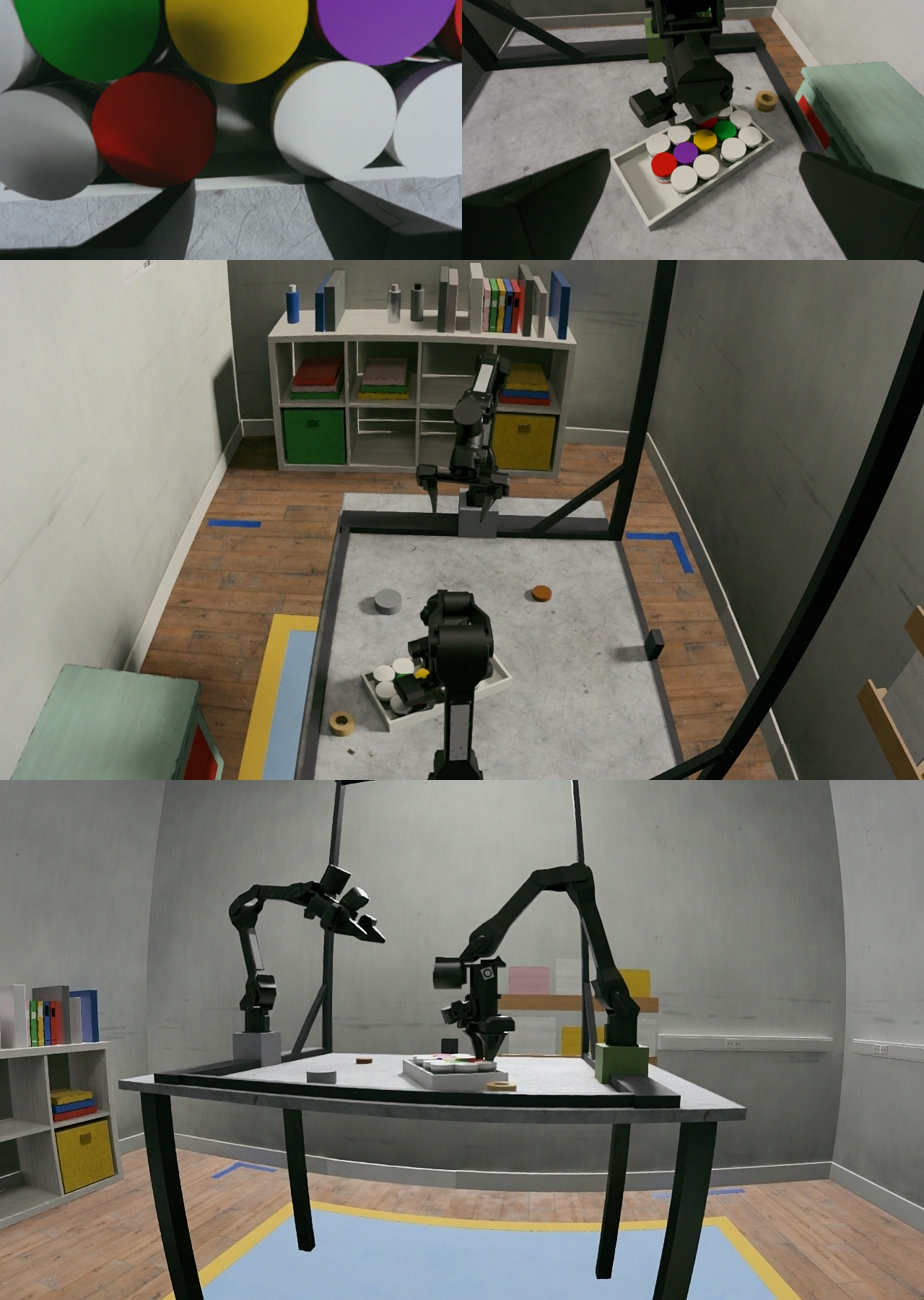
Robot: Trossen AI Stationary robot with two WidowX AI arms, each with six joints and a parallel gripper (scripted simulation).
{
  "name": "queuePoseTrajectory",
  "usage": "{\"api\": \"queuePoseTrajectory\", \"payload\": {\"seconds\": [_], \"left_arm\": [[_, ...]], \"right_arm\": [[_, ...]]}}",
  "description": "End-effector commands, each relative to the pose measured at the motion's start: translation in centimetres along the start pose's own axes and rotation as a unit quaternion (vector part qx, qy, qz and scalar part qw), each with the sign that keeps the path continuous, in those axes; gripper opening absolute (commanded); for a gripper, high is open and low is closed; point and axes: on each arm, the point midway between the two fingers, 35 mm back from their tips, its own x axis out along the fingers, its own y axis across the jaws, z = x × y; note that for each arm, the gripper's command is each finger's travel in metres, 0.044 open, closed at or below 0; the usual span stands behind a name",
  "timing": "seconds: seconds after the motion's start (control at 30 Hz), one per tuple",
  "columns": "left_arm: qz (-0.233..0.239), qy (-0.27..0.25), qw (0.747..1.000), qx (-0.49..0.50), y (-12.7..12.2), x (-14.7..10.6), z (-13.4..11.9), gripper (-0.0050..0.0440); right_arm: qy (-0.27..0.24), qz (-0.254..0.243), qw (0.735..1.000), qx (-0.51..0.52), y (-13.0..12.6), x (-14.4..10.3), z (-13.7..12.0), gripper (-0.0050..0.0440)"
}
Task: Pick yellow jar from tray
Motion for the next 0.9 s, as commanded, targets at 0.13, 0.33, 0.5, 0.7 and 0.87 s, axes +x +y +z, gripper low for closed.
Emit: {"api": "queuePoseTrajectory", "payload": {"seconds": [0.13, 0.33, 0.5, 0.7, 0.87], "left_arm": [[-0.005, -0.025, 1.0, -0.006, -0.1, -2.5, 1.0, 0.025], [-0.005, -0.025, 1.0, -0.006, -0.1, -4.5, 0.9, 0.0249], [-0.005, -0.025, 1.0, -0.006, -0.1, -6.2, 0.8, 0.0273], [0.001, -0.047, 0.998, -0.038, 0.0, -5.6, 2.5, 0.032], [-0.021, -0.089, 0.987, -0.13, -0.6, -5.8, 5.1, 0.032]], "right_arm": [[-0.02, 0.001, 1.0, -0.001, 0.1, -0.8, 1.2, 0.044], [-0.02, 0.001, 1.0, -0.001, 0.1, -0.8, 1.2, 0.044], [-0.02, 0.001, 1.0, -0.001, 0.1, -0.8, 1.2, 0.044], [-0.019, -0.002, 1.0, 0.0, 0.0, -0.9, 0.7, 0.044], [-0.019, -0.012, 1.0, 0.008, -0.5, -1.3, -0.3, 0.044]]}}
